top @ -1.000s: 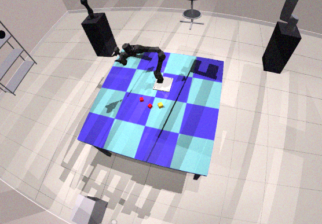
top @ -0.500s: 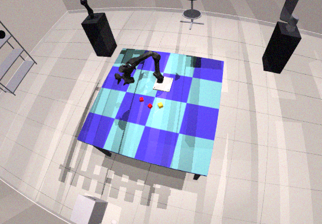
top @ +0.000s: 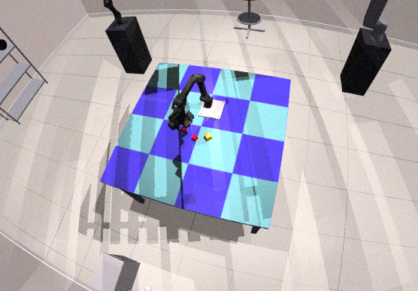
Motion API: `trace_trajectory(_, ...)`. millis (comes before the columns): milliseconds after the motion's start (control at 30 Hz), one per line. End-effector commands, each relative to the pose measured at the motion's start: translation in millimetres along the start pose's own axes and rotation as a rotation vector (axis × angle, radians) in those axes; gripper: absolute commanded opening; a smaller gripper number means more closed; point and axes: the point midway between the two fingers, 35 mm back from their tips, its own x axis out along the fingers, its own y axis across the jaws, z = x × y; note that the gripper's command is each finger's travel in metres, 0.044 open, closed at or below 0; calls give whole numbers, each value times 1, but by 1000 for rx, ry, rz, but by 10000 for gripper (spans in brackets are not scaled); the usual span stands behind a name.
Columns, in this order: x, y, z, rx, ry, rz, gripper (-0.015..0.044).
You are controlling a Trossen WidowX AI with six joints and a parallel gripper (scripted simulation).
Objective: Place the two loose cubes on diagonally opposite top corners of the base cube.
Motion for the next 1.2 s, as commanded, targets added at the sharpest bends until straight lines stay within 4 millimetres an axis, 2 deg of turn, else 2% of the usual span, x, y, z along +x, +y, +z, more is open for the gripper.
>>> trace_trajectory(0, 17, 31, 25, -65, 2, 131, 265)
trace_trajectory(100, 26, 54, 40, -113, 13, 217, 265)
trace_trajectory(267, 32, 56, 41, -117, 14, 223, 265)
trace_trajectory(467, 77, 66, 40, -117, 14, 223, 265)
trace_trajectory(533, 86, 69, 40, -117, 14, 224, 265)
trace_trajectory(1167, 114, 75, 39, -117, 14, 224, 265)
